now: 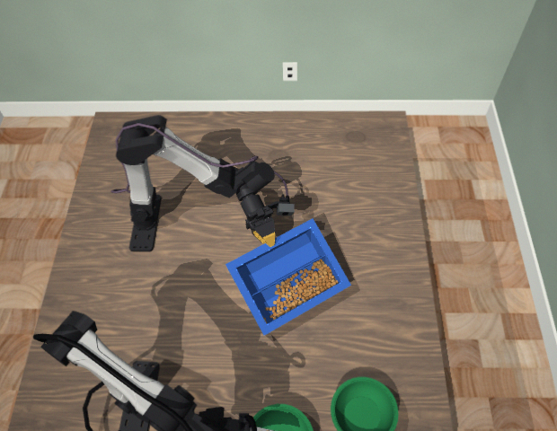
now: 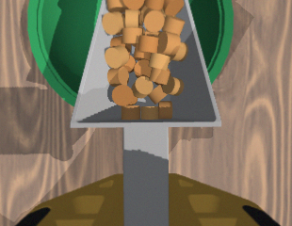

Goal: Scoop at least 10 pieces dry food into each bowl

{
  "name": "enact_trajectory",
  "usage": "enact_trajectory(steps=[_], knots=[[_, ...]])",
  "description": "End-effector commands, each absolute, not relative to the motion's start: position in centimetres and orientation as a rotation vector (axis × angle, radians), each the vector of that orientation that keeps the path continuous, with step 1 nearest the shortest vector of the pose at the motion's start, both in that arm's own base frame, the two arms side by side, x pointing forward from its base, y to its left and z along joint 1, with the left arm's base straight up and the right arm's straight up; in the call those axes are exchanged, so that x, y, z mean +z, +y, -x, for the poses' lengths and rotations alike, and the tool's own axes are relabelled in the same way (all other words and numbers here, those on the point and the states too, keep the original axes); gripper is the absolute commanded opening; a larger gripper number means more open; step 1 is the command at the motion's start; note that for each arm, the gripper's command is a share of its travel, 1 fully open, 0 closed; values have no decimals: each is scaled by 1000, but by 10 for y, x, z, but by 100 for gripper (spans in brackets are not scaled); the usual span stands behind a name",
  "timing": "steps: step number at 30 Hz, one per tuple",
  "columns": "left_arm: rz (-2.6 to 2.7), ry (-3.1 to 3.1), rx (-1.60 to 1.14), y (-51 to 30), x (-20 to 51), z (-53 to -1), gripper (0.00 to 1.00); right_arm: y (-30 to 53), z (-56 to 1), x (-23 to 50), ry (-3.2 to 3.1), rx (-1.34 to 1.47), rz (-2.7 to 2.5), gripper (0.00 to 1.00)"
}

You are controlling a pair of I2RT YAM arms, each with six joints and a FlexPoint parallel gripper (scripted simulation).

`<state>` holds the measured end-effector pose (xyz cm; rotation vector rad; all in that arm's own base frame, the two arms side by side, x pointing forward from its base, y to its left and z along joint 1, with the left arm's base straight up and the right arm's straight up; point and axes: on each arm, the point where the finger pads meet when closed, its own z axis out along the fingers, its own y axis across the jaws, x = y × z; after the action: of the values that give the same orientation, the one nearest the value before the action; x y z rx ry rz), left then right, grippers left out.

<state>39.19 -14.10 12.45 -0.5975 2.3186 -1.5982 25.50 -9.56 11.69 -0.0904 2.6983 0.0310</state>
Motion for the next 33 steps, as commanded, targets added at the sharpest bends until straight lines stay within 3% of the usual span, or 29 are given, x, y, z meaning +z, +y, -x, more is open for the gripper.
enact_trajectory(steps=[1,33], knots=[[557,2323,-1597,-144,121,-388,0,-106,-261,130,2673,-2,55,0],[557,2323,-1597,-144,121,-388,0,-102,-262,131,2667,-10,114,0]])
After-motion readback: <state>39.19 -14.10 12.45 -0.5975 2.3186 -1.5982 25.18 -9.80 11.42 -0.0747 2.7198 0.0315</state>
